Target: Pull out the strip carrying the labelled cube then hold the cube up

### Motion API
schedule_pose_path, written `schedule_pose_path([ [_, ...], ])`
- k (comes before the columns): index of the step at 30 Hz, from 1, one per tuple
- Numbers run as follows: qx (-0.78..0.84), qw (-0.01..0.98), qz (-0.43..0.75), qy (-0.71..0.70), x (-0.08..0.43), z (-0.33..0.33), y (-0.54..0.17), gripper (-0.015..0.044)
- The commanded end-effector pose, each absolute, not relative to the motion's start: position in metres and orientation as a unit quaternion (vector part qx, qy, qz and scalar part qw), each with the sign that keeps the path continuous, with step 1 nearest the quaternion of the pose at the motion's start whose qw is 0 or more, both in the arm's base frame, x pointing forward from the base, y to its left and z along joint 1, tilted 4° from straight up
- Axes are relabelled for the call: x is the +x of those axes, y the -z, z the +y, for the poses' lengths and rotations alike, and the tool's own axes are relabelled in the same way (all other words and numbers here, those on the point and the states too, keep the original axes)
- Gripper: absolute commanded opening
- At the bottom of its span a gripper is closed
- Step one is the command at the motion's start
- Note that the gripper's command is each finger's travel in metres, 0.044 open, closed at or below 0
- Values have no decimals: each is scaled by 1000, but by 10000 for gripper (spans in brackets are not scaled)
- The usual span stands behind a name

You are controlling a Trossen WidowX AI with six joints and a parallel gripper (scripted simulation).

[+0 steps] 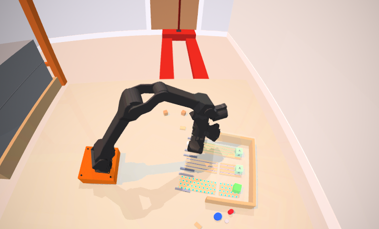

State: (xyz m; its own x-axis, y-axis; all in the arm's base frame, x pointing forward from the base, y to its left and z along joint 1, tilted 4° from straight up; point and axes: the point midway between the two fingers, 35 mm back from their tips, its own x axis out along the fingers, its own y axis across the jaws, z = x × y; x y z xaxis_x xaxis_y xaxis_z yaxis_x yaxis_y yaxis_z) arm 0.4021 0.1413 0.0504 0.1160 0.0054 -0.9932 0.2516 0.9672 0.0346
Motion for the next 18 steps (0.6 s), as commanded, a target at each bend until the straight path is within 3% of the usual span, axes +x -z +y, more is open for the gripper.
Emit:
schedule_pose_path([
  [1, 98, 740, 660, 86, 402, 141, -43, 0],
  [18, 98, 740, 660, 86, 402, 142, -36, 0],
])
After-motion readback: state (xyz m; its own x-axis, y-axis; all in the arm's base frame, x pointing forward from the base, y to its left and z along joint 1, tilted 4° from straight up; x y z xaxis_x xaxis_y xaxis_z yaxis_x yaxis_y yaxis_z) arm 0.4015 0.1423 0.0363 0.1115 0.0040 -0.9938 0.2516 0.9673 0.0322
